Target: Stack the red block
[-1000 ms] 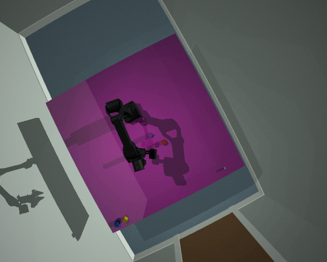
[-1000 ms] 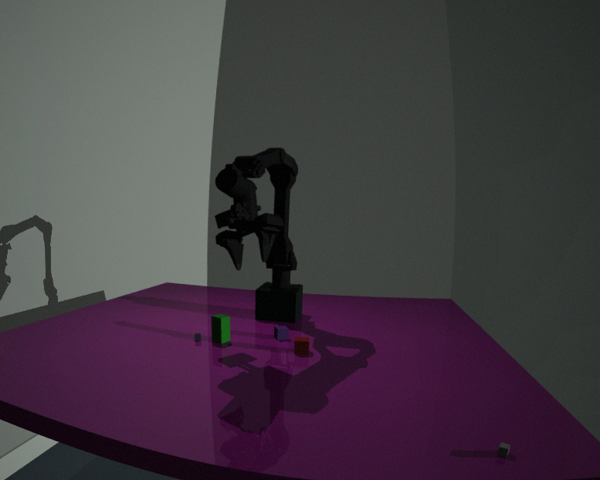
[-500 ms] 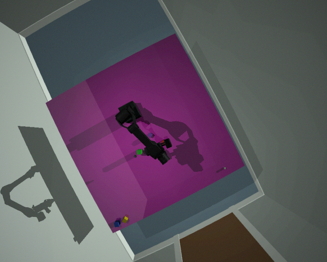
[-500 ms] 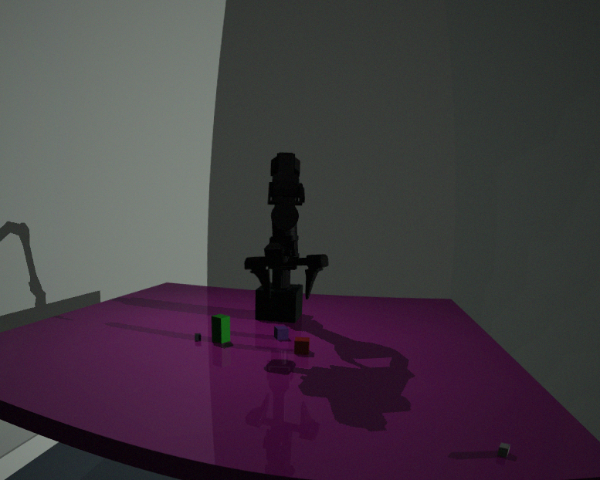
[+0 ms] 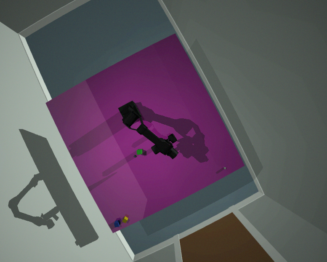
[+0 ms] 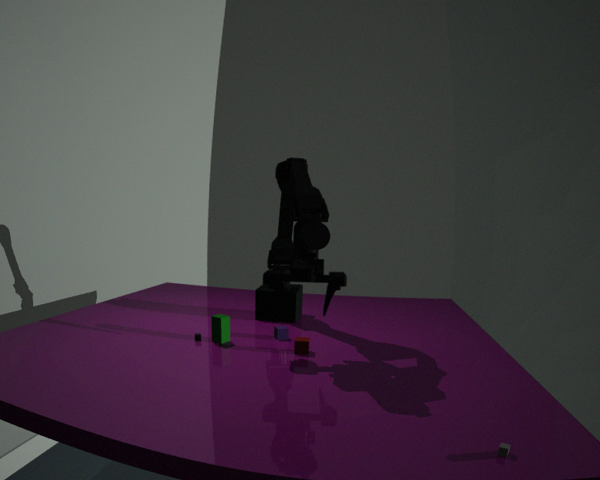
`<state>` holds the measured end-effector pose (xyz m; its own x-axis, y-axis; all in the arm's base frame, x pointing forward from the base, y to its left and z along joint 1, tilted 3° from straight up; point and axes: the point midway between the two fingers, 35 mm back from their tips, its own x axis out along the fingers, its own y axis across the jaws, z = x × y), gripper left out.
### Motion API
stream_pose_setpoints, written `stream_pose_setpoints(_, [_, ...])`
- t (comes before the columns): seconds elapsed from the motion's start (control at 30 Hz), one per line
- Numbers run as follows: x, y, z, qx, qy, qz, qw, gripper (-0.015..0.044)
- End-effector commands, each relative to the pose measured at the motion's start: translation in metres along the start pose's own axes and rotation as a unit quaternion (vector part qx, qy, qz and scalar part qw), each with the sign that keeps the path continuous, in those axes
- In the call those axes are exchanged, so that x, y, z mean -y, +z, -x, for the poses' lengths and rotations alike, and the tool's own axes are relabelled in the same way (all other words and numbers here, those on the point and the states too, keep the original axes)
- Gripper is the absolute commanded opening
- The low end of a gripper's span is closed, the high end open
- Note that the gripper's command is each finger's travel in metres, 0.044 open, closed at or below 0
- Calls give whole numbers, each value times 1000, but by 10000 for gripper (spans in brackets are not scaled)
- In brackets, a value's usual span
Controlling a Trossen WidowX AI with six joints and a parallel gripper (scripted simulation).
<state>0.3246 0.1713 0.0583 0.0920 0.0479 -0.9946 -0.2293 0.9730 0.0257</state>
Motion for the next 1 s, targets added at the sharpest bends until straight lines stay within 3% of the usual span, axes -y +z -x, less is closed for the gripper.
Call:
stream_pose_setpoints(0.0, [1,-3,-29,-9,-4,4,1000,440])
stream_pose_setpoints(0.97, [3,-3,-77,-9,-5,4,1000,440])
